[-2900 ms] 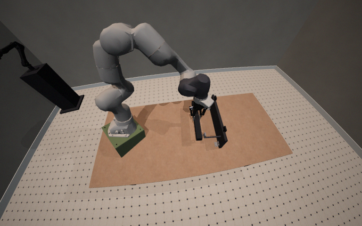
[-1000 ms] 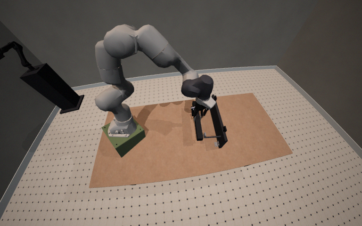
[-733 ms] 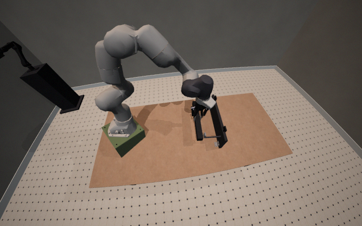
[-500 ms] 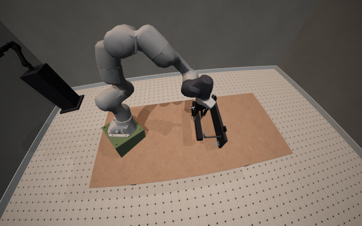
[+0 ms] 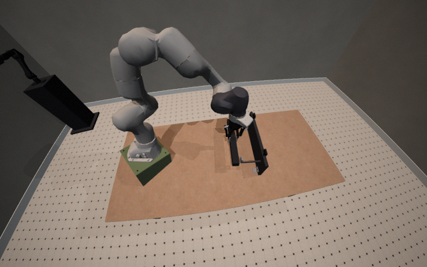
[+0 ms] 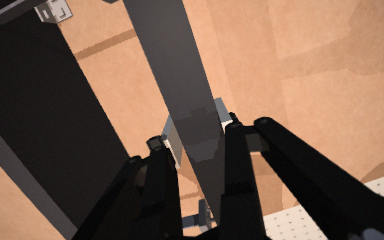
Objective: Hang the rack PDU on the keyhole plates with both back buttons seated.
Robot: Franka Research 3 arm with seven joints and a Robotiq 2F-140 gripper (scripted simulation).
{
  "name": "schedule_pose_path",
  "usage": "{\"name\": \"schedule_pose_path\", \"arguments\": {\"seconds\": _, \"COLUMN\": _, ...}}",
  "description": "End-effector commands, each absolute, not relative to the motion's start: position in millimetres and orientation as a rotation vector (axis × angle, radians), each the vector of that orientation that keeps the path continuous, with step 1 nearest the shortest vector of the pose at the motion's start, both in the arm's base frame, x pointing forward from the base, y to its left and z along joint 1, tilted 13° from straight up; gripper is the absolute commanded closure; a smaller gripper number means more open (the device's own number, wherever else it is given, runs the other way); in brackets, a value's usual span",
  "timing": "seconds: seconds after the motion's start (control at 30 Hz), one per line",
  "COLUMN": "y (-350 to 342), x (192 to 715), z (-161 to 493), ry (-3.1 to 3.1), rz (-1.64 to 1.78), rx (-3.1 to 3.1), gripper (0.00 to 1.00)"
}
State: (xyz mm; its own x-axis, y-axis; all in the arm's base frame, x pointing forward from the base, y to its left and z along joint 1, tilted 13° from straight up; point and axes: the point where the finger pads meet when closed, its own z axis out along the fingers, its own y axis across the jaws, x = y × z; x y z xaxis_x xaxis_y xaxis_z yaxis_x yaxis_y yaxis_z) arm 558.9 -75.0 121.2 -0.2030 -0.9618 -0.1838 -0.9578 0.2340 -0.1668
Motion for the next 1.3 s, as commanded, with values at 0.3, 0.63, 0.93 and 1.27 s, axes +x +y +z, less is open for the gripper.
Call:
{"name": "schedule_pose_path", "arguments": {"seconds": 0.3, "y": -77.7, "x": 563.7, "z": 126.4, "ry": 2.251, "rz": -0.046, "rx": -1.798, "gripper": 1.00}}
{"name": "schedule_pose_path", "arguments": {"seconds": 0.63, "y": -77.7, "x": 563.7, "z": 126.4, "ry": 2.251, "rz": -0.046, "rx": -1.798, "gripper": 1.00}}
{"name": "schedule_pose_path", "arguments": {"seconds": 0.93, "y": -76.9, "x": 561.6, "z": 125.4, "ry": 2.252, "rz": -0.035, "rx": -1.803, "gripper": 1.00}}
{"name": "schedule_pose_path", "arguments": {"seconds": 1.27, "y": -75.4, "x": 558.1, "z": 123.6, "ry": 2.252, "rz": -0.029, "rx": -1.806, "gripper": 1.00}}
